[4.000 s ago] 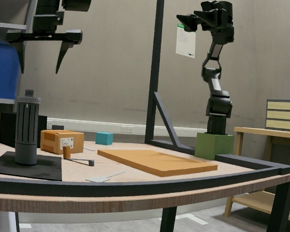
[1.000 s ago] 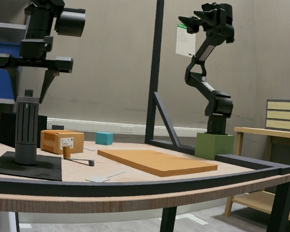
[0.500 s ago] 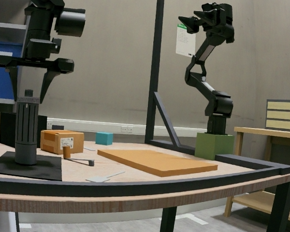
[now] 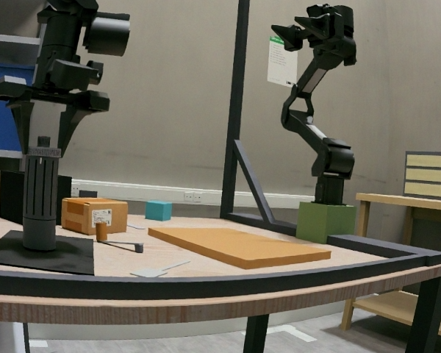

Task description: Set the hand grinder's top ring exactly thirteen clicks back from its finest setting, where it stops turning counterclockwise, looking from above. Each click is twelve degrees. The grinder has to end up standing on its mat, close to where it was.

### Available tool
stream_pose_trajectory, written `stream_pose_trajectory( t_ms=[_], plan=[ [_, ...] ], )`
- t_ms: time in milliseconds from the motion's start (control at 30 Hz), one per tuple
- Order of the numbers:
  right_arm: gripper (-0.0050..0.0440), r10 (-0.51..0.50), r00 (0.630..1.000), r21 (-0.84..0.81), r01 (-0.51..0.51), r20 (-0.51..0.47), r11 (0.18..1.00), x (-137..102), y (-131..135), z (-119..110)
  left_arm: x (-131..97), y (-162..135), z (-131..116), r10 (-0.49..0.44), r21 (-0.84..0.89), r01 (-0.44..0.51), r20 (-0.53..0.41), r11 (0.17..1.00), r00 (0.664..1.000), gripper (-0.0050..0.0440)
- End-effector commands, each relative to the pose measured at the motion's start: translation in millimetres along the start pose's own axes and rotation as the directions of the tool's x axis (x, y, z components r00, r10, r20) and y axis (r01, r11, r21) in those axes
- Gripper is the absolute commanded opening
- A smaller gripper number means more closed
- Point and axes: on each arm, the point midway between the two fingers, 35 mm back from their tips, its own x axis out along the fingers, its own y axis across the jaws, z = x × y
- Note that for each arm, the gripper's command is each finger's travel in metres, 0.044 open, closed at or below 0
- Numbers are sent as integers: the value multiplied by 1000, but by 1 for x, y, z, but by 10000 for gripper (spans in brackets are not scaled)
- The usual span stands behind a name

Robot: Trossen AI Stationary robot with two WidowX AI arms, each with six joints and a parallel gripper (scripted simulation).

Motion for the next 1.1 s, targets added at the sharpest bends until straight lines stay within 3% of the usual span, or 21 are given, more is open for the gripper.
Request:
stream_pose_trajectory(
  t_ms=[0,633,1067],
  plan=[
    [284,27,1000,-101,-26,15,995,-8,3,0,0,0,4,0,10,0,2,1000,1000,400],
    [284,28,999,-458,-17,17,889,-8,3,0,0,0,4,0,10,0,2,1000,1000,400],
    [284,28,999,-487,-16,18,873,-8,3,0,0,0,4,0,10,0,2,1000,1000,400]
  ],
)
